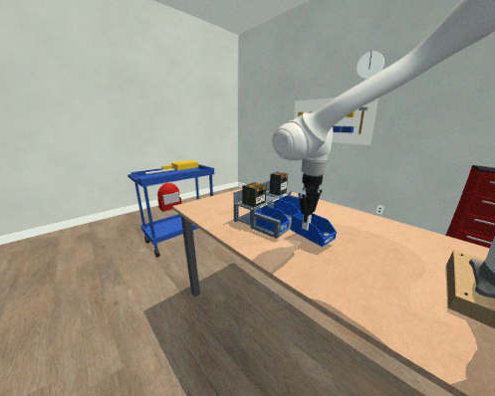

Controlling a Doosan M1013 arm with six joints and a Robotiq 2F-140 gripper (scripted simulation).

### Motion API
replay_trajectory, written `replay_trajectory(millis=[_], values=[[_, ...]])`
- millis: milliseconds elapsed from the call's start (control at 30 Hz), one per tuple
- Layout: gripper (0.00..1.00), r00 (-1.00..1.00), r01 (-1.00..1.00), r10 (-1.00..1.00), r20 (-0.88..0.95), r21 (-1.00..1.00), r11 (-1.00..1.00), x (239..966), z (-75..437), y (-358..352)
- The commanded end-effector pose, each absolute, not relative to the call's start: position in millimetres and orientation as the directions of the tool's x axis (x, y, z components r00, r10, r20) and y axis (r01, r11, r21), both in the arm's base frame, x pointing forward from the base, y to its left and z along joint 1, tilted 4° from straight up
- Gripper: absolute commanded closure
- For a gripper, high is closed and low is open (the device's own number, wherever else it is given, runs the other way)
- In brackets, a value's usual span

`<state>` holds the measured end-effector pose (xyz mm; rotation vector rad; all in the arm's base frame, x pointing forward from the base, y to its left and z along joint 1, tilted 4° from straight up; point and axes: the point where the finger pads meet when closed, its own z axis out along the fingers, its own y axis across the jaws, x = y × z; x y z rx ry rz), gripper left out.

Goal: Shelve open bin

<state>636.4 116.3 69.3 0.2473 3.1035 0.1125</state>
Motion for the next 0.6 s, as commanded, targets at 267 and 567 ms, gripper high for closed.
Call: replay_trajectory(millis=[267, 567], values=[[1.00, -0.992, 0.120, 0.122, -0.023, 0.073, 0.990, 634, 68, 101], [1.00, -0.998, 0.051, 0.053, -0.028, 0.072, 0.996, 630, 65, 73]])
